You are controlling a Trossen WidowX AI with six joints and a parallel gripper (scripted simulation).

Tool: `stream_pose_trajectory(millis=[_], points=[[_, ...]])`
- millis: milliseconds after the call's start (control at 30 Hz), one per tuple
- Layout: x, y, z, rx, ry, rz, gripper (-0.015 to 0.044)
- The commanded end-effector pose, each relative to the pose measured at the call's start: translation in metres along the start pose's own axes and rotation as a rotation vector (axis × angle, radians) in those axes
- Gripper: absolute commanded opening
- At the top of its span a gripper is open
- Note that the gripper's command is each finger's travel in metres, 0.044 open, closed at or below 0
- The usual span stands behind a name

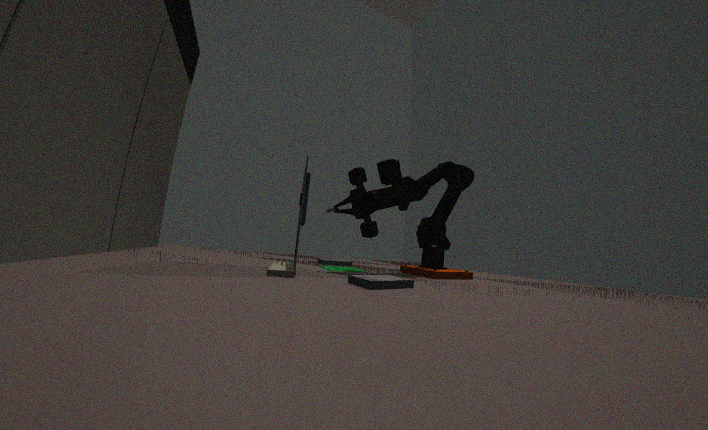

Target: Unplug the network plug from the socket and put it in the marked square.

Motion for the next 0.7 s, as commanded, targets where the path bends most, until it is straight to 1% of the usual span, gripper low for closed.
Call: stream_pose_trajectory(millis=[0, 333, 667], points=[[-0.004, 0.008, -0.006, -0.003, -0.085, -0.005, 0.0], [-0.004, 0.03, -0.023, -0.043, -0.307, -0.02, 0.0], [0.003, 0.051, -0.04, -0.117, -0.523, -0.027, 0.0]])
Point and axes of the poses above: the point midway between the two fingers, 35 mm back from their tips, its own x axis back along the fingers, its own z axis across the jaws, y = z × x, the point moved 8 cm from there along x, back along the fingers, and after that the axes turned 13 degrees about x, right-handed, at the moved point
